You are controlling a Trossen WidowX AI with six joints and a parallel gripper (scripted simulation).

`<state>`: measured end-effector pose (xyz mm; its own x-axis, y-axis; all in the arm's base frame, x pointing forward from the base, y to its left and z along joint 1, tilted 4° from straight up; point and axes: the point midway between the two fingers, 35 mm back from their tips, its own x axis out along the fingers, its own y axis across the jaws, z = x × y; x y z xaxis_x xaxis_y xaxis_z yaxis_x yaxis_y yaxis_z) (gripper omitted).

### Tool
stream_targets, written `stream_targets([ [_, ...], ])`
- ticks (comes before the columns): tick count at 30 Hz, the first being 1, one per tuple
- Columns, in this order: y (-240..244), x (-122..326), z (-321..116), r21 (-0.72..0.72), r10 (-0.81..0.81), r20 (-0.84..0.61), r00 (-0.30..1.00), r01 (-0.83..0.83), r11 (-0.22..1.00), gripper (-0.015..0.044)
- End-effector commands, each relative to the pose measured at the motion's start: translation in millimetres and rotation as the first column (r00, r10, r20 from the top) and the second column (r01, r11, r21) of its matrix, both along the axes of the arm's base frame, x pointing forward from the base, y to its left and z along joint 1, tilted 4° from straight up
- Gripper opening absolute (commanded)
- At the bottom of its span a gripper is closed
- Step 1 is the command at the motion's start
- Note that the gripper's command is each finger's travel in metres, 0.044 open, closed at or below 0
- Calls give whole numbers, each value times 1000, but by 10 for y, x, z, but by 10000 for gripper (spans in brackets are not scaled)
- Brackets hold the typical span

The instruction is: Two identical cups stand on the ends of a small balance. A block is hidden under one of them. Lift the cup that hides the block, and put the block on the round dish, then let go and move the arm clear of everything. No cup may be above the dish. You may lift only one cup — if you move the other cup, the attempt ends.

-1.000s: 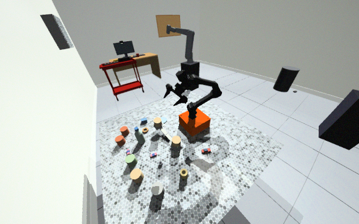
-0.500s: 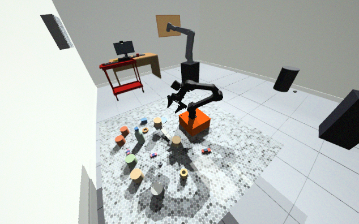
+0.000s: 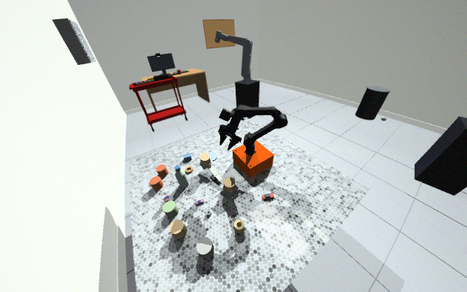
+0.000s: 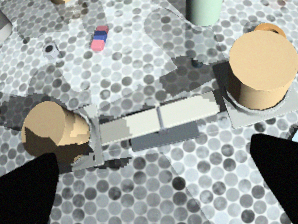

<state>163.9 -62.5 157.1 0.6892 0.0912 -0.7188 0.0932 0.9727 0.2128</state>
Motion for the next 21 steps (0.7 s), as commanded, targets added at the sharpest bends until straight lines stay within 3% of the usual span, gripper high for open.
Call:
stream_targets([
  [1,7,75,-21,93,-51,-65,997,57,994,440],
  [11,102,293,-92,281,-183,-268,946,258,924,440],
  [21,274,551,-210,336,-305,-489,817,499,799,440],
])
